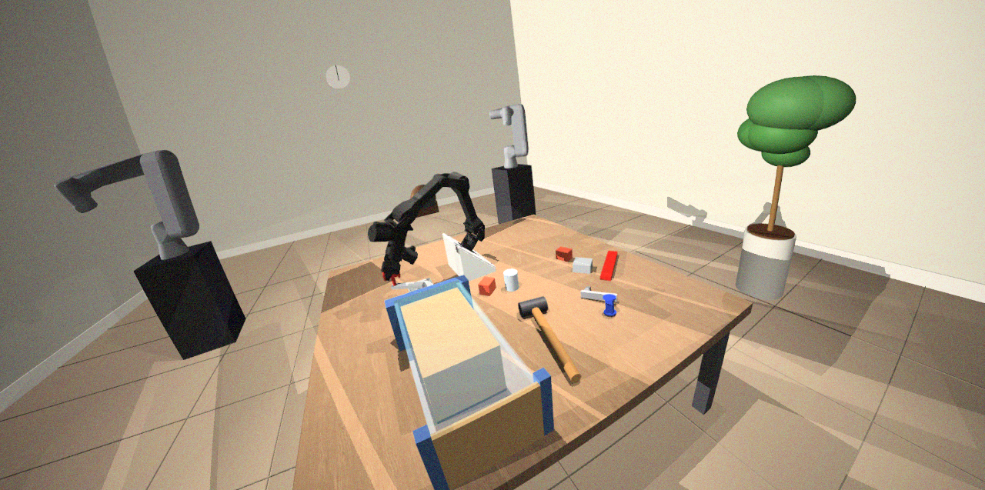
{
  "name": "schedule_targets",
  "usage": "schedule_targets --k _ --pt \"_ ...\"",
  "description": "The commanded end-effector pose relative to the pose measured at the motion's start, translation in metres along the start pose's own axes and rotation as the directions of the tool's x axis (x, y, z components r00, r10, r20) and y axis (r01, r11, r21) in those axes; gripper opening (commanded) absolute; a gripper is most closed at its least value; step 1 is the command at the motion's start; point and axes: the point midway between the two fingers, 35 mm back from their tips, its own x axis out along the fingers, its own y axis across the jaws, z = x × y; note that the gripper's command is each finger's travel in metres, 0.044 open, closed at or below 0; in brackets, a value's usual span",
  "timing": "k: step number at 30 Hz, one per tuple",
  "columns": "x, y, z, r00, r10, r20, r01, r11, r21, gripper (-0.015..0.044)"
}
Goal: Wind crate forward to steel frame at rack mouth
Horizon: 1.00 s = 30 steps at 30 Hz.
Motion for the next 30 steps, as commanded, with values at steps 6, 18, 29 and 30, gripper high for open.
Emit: schedule_targets --k 6,18,29,30 --pt "0.002 -0.025 0.001 0.999 -0.038 0.004 0.038 0.999 -0.013 0.0000" --pt "0.002 -0.038 0.001 0.999 -0.039 0.004 0.039 0.999 -0.014 0.0000" --pt "0.000 -0.050 0.003 0.999 -0.040 0.004 0.040 0.999 -0.014 0.0000" --pt "0.000 -0.051 0.003 0.999 -0.040 0.004 0.040 0.999 -0.014 0.0000"
